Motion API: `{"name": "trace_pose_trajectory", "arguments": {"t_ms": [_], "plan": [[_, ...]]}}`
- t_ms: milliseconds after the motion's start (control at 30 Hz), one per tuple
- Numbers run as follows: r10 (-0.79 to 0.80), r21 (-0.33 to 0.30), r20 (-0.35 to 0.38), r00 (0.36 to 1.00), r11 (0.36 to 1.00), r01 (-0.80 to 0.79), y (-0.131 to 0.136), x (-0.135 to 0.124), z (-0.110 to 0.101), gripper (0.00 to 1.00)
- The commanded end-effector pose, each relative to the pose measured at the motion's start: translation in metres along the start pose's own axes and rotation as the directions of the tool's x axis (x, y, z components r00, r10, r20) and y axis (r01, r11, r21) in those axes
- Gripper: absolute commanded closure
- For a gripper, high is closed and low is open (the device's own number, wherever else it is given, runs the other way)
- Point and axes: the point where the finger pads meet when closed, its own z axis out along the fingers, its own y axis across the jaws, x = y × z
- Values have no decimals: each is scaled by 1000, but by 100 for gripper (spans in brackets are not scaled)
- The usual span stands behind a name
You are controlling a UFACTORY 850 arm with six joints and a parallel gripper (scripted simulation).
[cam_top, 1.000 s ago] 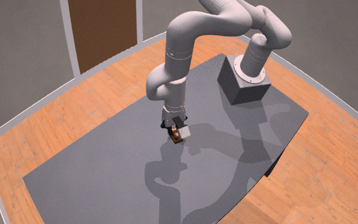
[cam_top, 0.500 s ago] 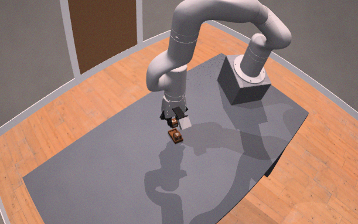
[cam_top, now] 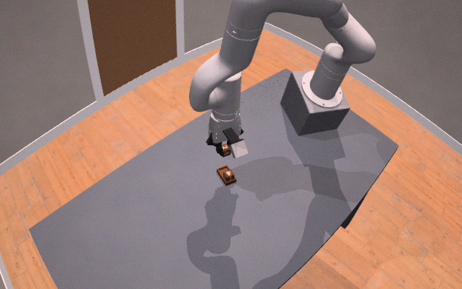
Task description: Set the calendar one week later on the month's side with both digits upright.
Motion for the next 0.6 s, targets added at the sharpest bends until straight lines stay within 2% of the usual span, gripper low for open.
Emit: {"name": "trace_pose_trajectory", "arguments": {"t_ms": [0, 267, 500, 567], "plan": [[-1, -1, -5, 1000, 1000, 1, 2, 2, -1, 73], [29, -1, -5, 1000, 1000, -29, 3, 4, -1, 73], [225, 1, -8, 974, 974, -225, 16, 17, 1, 73], [225, 1, -8, 974, 974, -225, 16, 17, 1, 73]]}}
